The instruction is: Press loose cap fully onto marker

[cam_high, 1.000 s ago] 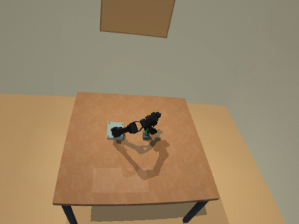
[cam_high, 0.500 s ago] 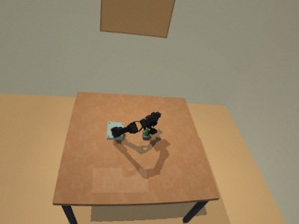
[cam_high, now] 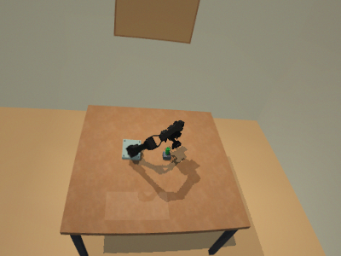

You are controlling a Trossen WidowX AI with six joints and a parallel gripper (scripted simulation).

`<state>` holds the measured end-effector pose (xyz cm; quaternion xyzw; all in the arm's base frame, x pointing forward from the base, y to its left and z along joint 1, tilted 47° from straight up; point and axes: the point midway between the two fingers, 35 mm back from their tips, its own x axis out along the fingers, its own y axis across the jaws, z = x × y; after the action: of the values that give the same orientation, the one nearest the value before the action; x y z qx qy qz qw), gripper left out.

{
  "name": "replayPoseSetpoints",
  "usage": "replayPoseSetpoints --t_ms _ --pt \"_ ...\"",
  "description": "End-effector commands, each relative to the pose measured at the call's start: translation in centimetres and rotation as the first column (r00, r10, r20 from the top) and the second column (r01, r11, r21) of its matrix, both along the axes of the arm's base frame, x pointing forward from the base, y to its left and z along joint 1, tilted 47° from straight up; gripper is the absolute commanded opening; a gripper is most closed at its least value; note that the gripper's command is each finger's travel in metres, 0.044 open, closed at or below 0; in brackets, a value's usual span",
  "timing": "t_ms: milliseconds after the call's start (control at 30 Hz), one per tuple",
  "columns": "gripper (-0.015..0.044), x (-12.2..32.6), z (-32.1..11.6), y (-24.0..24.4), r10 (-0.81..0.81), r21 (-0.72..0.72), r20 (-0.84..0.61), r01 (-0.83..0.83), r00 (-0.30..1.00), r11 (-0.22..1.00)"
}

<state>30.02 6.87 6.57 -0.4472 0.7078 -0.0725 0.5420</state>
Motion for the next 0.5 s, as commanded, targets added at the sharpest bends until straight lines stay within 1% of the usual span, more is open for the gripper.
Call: replayPoseSetpoints --t_ms 0,67,133,200,267,467 --pt "0.044 -0.26 0.78 0.55 -0.017 -0.003 -0.008 0.017 1.0 1.0" --pt "0.0387 -0.26 0.75 0.47 -0.062 -0.004 0.038 0.062 0.997 0.998" --pt "0.0335 -0.28 0.67 0.24 -0.186 0.005 0.165 0.188 0.969 0.982" --pt "0.0282 -0.3 0.58 -0.02 -0.315 0.033 0.3 0.321 0.9 0.947" --pt "0.023 -0.31 0.52 -0.19 -0.392 0.061 0.382 0.4 0.837 0.914" --pt "0.0072 -0.31 0.51 -0.21 -0.401 0.065 0.392 0.41 0.828 0.91"
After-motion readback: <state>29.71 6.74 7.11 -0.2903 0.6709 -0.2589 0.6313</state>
